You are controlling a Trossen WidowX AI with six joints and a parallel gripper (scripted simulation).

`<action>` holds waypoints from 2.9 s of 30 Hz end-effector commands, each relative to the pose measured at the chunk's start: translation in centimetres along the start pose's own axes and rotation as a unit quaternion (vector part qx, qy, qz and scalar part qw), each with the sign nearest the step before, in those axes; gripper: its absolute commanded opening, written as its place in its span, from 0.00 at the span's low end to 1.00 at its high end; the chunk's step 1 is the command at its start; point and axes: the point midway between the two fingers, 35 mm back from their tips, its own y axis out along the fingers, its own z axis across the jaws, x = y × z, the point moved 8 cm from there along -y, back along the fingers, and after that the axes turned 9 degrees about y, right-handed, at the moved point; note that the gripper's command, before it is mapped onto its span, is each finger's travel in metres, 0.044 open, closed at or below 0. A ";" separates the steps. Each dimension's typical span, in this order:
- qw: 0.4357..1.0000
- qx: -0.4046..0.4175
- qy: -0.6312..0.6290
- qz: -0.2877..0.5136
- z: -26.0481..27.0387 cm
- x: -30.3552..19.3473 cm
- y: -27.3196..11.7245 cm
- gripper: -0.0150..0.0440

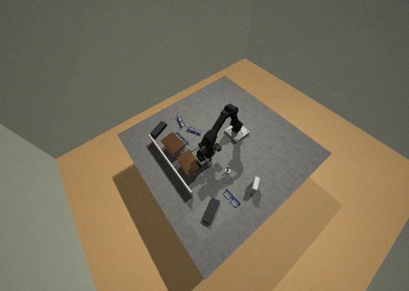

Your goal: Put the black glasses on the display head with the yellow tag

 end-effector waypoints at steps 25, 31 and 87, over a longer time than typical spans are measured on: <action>1.000 0.000 0.000 0.001 4.2 -0.6 0.2 0.25; 1.000 0.001 0.000 0.001 5.0 -0.7 0.2 0.25; 1.000 -0.016 0.000 -0.004 6.1 -0.9 -1.5 0.44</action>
